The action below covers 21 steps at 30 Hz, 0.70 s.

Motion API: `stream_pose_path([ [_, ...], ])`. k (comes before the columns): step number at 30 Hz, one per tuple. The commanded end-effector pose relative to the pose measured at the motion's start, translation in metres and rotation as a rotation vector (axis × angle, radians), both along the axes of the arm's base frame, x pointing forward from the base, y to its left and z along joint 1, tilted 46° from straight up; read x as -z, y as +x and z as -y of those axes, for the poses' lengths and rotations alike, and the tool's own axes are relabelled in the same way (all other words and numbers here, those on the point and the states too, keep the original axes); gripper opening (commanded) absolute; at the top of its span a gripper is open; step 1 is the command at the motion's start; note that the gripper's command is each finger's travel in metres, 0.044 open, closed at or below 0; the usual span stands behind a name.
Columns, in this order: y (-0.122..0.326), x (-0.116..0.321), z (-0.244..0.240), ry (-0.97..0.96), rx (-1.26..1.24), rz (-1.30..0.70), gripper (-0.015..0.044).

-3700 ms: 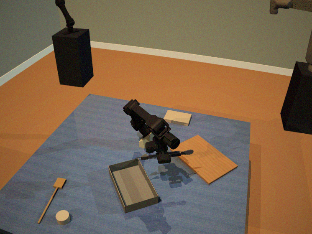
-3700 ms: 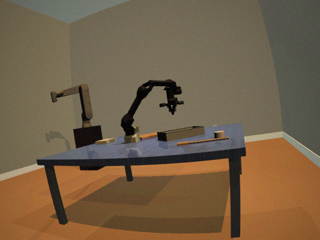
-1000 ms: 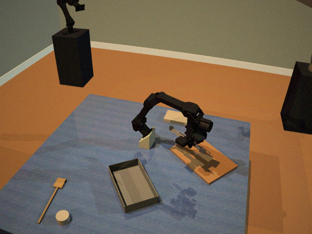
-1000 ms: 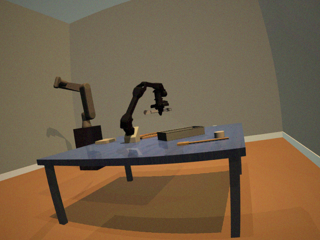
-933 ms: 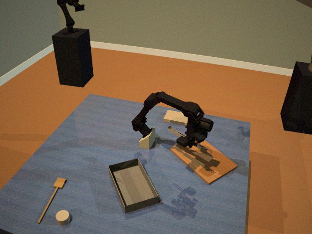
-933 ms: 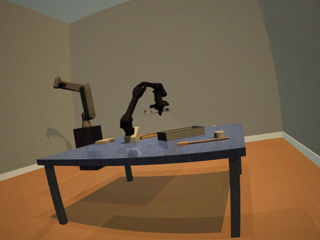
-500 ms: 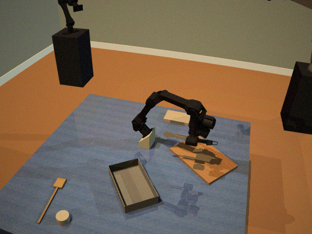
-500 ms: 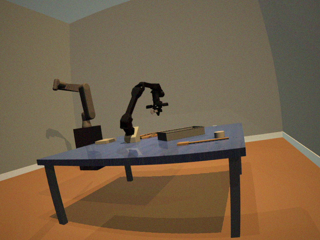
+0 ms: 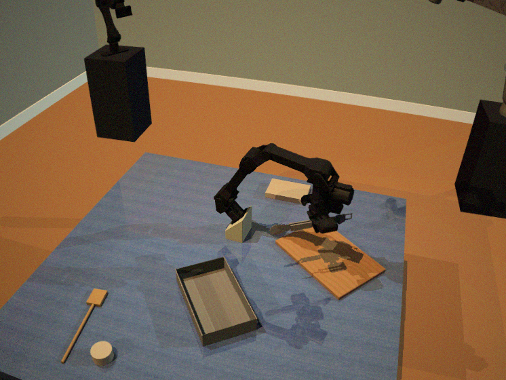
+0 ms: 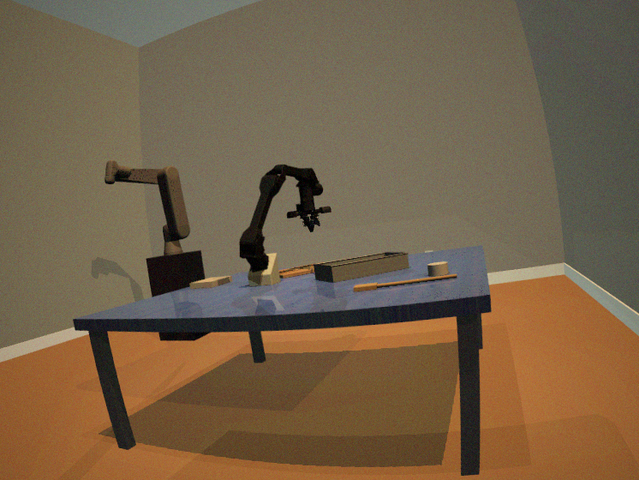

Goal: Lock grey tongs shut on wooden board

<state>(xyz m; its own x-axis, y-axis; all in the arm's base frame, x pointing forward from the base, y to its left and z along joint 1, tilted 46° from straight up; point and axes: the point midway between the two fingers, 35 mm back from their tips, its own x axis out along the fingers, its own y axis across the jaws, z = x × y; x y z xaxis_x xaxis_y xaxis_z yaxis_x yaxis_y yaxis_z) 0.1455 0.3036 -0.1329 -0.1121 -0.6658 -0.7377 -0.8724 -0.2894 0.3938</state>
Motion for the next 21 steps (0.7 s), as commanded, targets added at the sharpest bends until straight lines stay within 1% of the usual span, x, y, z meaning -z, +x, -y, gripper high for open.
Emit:
stream_pose_path([
  [1, -0.008, 0.002, -0.003, 0.017, -0.102, -0.094, -0.015],
  [21, -0.042, 0.009, -0.012, 0.099, -0.657, -0.601, -0.015],
])
